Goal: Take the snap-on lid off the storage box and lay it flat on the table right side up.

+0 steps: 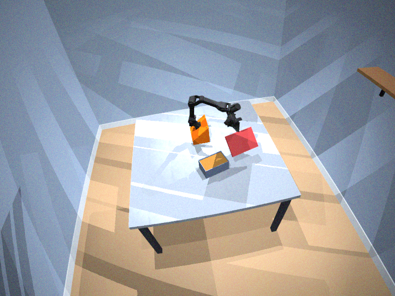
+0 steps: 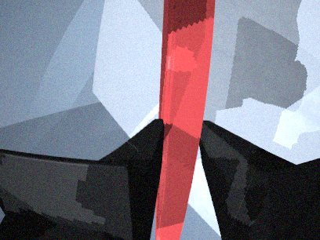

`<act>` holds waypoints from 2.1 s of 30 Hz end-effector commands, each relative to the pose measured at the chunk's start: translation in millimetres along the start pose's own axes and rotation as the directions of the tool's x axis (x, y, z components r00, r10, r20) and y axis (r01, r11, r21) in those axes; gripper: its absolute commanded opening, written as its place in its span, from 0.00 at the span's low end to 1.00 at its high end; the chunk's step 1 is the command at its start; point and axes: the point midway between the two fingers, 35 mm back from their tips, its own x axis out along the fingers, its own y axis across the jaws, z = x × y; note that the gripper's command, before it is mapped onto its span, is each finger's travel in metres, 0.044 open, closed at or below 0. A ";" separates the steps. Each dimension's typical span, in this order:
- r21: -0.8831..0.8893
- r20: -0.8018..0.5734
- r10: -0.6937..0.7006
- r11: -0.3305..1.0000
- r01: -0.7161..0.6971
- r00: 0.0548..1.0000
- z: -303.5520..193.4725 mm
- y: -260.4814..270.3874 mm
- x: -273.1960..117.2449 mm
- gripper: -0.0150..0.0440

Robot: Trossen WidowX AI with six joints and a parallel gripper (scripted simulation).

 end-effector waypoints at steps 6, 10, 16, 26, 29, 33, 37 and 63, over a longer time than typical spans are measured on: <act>0.015 0.000 0.019 1.000 -0.019 1.000 -17.3 5.9 -5.9 0.25; 0.015 0.000 0.019 1.000 -0.019 1.000 -17.3 5.9 -5.9 0.25; 0.015 0.000 0.019 1.000 -0.019 1.000 -17.3 5.7 -5.8 0.25; 0.015 0.001 0.019 1.000 -0.019 1.000 -17.6 -4.1 0.5 0.25; 0.015 0.001 0.019 1.000 -0.019 1.000 -17.7 -7.7 3.2 0.25; 0.015 0.001 0.019 1.000 -0.019 1.000 -17.7 -10.9 5.8 0.25; 0.015 0.001 0.019 1.000 -0.019 1.000 -17.7 -13.3 7.9 0.25; 0.015 0.001 0.019 1.000 -0.020 1.000 -17.8 -29.0 21.6 0.25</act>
